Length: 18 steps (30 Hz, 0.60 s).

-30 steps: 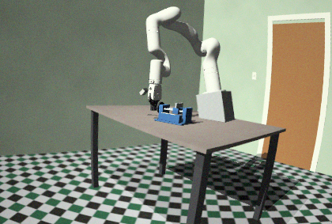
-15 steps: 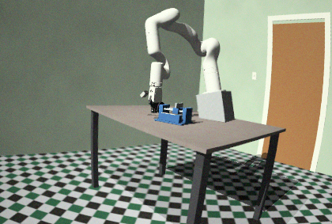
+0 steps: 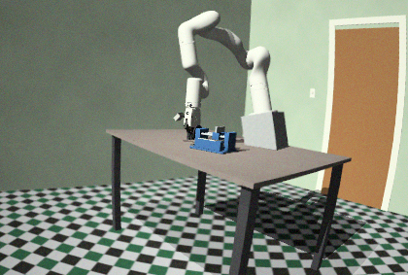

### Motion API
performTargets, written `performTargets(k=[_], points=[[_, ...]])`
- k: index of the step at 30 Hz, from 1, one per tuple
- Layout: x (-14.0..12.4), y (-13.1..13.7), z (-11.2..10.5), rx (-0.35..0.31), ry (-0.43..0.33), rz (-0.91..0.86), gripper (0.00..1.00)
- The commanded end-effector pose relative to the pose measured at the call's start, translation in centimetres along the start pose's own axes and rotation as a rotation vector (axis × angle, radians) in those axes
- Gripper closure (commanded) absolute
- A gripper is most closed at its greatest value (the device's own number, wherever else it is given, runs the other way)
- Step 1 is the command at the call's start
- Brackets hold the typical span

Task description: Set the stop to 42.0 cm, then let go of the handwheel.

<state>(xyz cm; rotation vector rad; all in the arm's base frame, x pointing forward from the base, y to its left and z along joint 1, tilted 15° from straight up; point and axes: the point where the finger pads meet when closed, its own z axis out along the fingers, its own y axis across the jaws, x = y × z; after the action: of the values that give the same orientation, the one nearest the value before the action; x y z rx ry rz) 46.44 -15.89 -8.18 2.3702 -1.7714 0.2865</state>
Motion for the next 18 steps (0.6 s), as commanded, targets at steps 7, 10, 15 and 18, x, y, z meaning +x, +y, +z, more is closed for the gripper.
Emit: performTargets(k=[7, 10, 15, 18], points=[[0.0, 1.0, -0.1, 0.004, 0.001, 0.0, 0.94], [0.0, 1.5, -0.2, 0.004, 0.001, 0.0, 0.94], [0.0, 2.4, -0.8, 0.004, 0.001, 0.0, 0.94], [0.0, 2.5, -1.0, 0.004, 0.001, 0.0, 0.94]])
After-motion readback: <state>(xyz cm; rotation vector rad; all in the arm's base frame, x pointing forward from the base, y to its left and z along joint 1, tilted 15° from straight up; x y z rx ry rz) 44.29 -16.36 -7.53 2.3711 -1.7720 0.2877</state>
